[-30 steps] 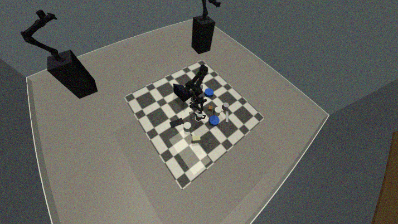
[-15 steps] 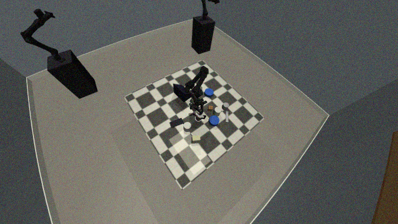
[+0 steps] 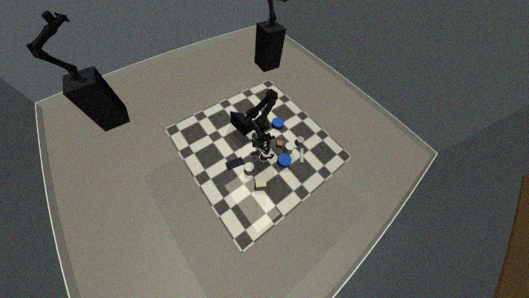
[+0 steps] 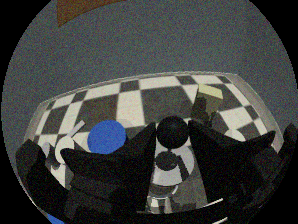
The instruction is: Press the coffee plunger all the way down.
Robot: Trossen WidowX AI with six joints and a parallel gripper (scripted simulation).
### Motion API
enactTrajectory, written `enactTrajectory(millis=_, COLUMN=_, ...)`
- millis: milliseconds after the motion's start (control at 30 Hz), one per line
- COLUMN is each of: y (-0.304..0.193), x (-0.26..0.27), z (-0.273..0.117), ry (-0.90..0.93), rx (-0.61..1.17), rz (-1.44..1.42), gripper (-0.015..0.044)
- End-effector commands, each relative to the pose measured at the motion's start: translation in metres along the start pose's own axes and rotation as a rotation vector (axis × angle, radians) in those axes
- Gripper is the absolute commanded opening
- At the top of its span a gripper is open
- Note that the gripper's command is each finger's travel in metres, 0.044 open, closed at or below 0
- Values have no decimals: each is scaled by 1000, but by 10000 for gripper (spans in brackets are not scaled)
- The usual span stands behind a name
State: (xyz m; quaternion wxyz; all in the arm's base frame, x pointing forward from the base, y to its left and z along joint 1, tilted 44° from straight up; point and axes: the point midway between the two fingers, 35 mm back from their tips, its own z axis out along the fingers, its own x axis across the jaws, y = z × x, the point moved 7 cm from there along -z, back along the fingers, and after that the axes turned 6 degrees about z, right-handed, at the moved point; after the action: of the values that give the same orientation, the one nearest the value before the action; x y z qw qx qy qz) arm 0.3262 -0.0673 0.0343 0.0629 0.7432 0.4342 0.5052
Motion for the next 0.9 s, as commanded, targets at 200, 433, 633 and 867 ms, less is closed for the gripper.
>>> enactTrajectory(millis=200, y=-18, x=-2, z=9, ry=0, rx=77, rz=36, gripper=125)
enactTrajectory(millis=433, y=-17, x=-2, z=10, ry=0, rx=77, rz=35, gripper=125)
enactTrajectory(millis=633, y=-16, x=-3, z=11, ry=0, rx=77, rz=35, gripper=125)
enactTrajectory(millis=867, y=-15, x=-3, z=12, ry=0, rx=77, rz=35, gripper=125)
